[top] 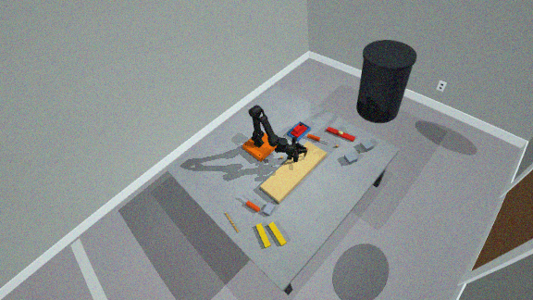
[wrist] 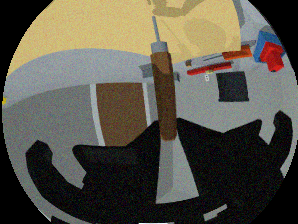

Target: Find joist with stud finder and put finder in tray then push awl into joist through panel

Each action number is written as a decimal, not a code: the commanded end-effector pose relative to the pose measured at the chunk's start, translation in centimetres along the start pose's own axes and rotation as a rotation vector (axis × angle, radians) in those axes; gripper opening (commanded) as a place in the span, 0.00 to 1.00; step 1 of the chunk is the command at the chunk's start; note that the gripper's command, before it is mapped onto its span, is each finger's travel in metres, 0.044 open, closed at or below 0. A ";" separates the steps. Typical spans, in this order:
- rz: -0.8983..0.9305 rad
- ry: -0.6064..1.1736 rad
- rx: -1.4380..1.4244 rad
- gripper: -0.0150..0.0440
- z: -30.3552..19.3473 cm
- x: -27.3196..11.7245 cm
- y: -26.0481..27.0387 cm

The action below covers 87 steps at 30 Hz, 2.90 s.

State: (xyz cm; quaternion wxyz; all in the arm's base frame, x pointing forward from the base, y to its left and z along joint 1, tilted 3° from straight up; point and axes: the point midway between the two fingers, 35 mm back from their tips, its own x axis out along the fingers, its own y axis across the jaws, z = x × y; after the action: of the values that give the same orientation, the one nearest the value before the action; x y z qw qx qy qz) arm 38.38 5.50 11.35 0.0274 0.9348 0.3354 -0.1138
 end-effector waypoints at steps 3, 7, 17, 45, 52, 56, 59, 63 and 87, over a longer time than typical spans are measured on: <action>0.000 -0.003 0.007 0.25 1.1 0.2 -0.1; 0.000 -0.003 0.007 0.25 1.8 0.3 -0.2; 0.000 -0.004 0.007 0.25 2.2 0.4 -0.2; 0.000 -0.004 0.007 0.25 2.2 0.4 -0.2; 0.000 -0.004 0.007 0.25 2.2 0.4 -0.2; 0.000 -0.004 0.007 0.25 2.2 0.4 -0.2; 0.000 -0.004 0.007 0.25 2.2 0.4 -0.2; 0.000 -0.004 0.007 0.25 2.2 0.4 -0.2; 0.000 -0.004 0.007 0.25 2.2 0.4 -0.2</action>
State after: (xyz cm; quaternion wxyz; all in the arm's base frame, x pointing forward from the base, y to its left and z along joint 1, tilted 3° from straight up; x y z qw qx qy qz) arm 38.23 5.63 9.43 0.0266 0.9349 0.3359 -0.1116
